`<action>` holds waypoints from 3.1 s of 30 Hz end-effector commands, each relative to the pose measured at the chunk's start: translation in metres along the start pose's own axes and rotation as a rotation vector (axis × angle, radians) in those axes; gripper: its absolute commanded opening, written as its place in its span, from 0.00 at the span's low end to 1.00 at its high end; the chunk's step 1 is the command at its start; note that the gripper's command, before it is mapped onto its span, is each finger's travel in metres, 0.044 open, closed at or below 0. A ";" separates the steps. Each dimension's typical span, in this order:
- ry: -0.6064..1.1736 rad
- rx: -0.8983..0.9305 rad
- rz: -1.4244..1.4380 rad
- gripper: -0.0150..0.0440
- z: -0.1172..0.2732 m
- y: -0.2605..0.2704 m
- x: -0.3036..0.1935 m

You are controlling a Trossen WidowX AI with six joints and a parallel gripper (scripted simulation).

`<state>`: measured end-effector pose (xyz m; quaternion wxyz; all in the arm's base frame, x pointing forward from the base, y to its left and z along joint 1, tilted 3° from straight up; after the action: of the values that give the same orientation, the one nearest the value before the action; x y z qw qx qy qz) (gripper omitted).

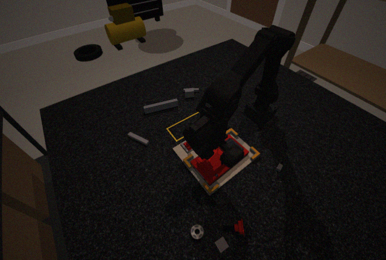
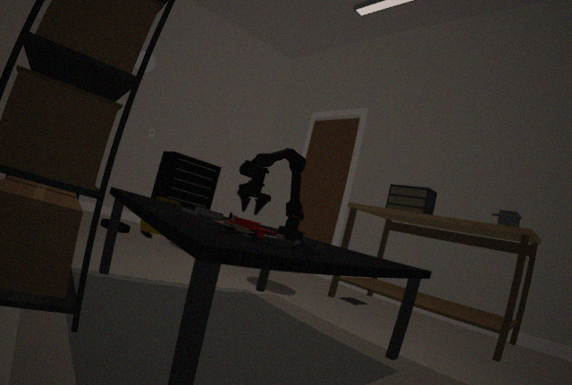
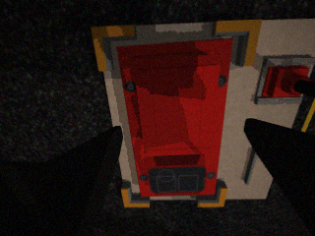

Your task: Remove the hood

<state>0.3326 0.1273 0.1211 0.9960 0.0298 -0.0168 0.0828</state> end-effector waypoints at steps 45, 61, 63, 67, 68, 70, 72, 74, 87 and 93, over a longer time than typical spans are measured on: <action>0.003 -0.005 -0.003 1.00 -0.029 0.001 -0.001; 0.003 -0.005 -0.003 1.00 -0.036 0.001 -0.001; 0.003 -0.005 -0.003 1.00 -0.037 0.001 -0.001; 0.003 -0.005 -0.003 1.00 -0.039 0.001 -0.001; 0.003 -0.005 -0.003 1.00 -0.040 0.001 -0.001; 0.003 -0.005 -0.003 1.00 -0.041 0.001 -0.001; 0.003 -0.005 -0.003 1.00 -0.042 0.001 -0.001; 0.003 -0.005 -0.003 1.00 -0.043 0.001 -0.001; 0.003 -0.005 -0.003 1.00 -0.049 0.001 -0.001; 0.000 0.000 0.000 0.84 -0.046 0.001 -0.001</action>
<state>0.3323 0.1312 0.0749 0.9960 0.0299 -0.0164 0.0827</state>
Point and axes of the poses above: the point midway between the two fingers, 35 mm back from their tips, its own z axis back along the fingers, its own y axis across the jaws, x = y × z, the point moved 4 cm from there along z, back along the fingers, and after that the axes turned 3 degrees about -z, right-handed, at the moved point
